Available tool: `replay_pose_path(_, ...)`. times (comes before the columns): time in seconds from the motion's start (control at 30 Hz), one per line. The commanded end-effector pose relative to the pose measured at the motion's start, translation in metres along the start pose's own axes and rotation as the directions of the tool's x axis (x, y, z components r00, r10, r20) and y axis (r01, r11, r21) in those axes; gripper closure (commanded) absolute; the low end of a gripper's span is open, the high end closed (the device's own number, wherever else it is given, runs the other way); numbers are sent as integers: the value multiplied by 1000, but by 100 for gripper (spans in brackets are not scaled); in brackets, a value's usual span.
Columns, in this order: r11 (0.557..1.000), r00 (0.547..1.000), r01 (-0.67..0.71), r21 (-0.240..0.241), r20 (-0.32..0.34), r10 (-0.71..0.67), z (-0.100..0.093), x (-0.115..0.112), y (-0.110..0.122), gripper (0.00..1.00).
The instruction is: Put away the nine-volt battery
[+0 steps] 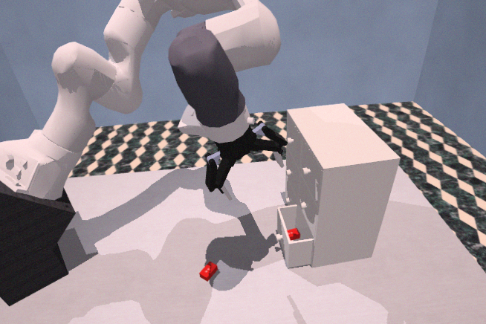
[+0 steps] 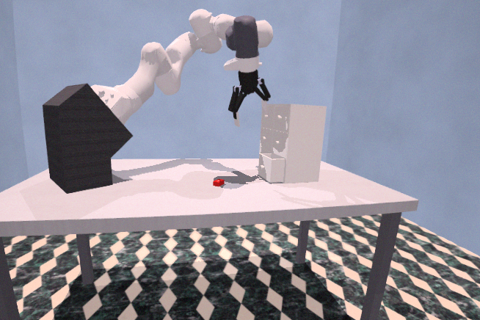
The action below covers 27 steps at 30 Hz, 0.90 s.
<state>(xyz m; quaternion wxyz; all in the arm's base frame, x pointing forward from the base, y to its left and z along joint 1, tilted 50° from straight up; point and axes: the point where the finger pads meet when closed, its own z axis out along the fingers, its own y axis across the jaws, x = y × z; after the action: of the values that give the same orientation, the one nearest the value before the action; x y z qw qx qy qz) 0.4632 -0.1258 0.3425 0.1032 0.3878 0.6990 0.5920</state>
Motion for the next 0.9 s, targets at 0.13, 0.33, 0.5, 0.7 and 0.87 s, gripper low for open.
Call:
replay_pose_path(0.13, 945, 947, -322, -63, -11, 322, 9, -2, 7, 0)
replay_pose_path(0.33, 868, 876, -482, -120, -33, 482, 16, -6, 11, 0)
replay_pose_path(0.5, 785, 800, -598, -162, -58, 597, 22, -9, 14, 0)
replay_pose_path(0.7, 711, 732, -677, -191, -80, 676, 27, -11, 16, 0)
replay_pose_path(0.87, 613, 644, -758, -222, -109, 757, 32, -14, 19, 0)
